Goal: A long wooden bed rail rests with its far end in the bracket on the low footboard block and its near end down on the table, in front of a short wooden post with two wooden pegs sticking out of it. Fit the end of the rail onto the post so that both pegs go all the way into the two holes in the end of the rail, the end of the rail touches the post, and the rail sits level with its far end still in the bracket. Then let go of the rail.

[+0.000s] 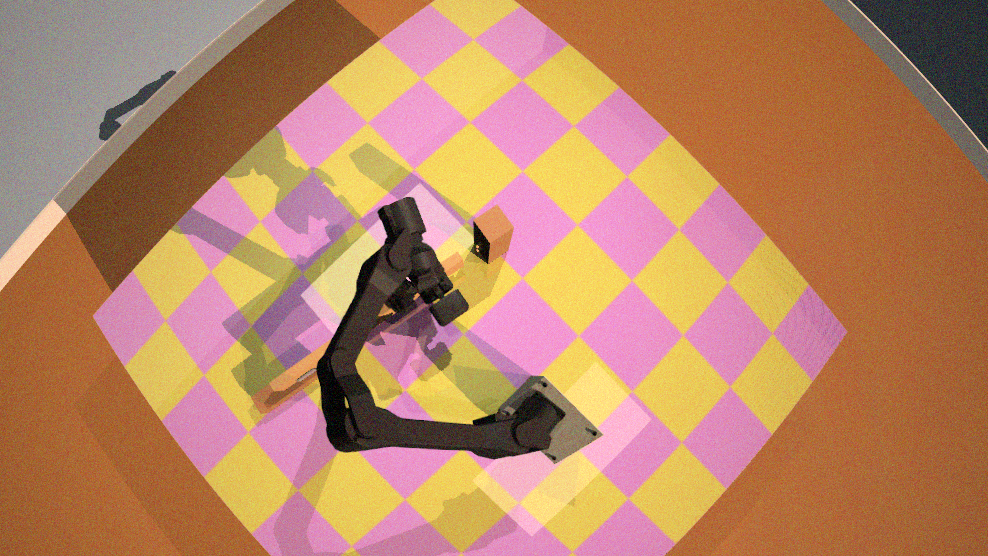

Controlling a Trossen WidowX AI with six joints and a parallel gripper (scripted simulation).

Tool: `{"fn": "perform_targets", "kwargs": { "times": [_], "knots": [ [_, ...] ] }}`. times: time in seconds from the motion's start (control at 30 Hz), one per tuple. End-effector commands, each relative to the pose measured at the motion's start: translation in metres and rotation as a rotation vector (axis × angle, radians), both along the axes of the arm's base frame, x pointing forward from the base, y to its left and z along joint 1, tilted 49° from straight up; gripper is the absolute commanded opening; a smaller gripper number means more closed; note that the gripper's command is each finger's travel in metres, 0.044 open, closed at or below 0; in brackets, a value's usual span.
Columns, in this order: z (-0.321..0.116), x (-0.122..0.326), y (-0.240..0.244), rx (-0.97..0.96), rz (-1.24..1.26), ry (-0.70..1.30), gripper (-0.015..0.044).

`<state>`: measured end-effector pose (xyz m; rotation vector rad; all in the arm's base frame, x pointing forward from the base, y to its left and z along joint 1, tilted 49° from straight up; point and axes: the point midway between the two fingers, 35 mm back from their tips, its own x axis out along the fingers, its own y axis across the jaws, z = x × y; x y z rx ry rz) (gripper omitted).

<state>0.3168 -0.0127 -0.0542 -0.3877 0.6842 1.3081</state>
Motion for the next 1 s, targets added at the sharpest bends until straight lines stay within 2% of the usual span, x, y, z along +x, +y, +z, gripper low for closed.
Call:
{"fn": "perform_targets", "kwargs": {
  "times": [0.0, 0.97],
  "knots": [
    [-0.0009, -0.0001, -0.0019, -0.001, -0.005, -0.003, 0.0],
    [0.0048, 0.0007, -0.0012, -0.001, -0.005, -0.003, 0.0]
  ]
}}
